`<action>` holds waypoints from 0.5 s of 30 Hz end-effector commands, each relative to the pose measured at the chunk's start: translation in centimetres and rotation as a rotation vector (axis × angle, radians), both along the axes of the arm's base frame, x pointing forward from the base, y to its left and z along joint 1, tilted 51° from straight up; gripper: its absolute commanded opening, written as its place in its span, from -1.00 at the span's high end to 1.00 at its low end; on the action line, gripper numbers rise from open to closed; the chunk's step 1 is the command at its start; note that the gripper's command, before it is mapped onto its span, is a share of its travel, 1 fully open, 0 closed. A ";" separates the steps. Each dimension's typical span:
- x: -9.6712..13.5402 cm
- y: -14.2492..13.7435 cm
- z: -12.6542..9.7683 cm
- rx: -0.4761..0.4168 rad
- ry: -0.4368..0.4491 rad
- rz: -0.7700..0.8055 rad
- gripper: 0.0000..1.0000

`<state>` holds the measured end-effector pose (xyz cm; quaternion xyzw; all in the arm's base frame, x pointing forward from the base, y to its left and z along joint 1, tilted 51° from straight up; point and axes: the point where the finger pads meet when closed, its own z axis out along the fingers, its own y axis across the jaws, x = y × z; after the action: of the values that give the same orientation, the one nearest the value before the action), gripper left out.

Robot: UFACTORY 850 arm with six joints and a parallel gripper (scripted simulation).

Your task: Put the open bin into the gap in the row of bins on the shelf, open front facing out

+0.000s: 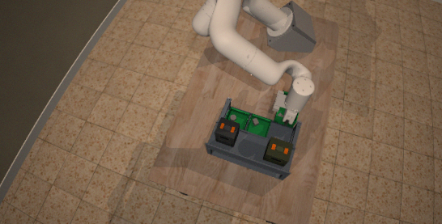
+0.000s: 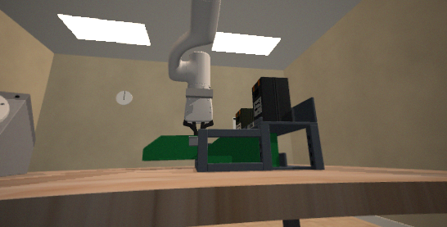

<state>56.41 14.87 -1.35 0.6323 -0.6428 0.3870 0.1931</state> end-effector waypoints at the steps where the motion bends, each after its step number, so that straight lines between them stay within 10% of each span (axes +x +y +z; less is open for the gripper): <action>1: 0.1 0.1 0.1 0.001 -0.001 0.001 1.00; 15: 1.0 0.2 0.3 0.001 -0.001 0.001 1.00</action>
<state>57.33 14.96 -1.10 0.6323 -0.6428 0.3870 0.1930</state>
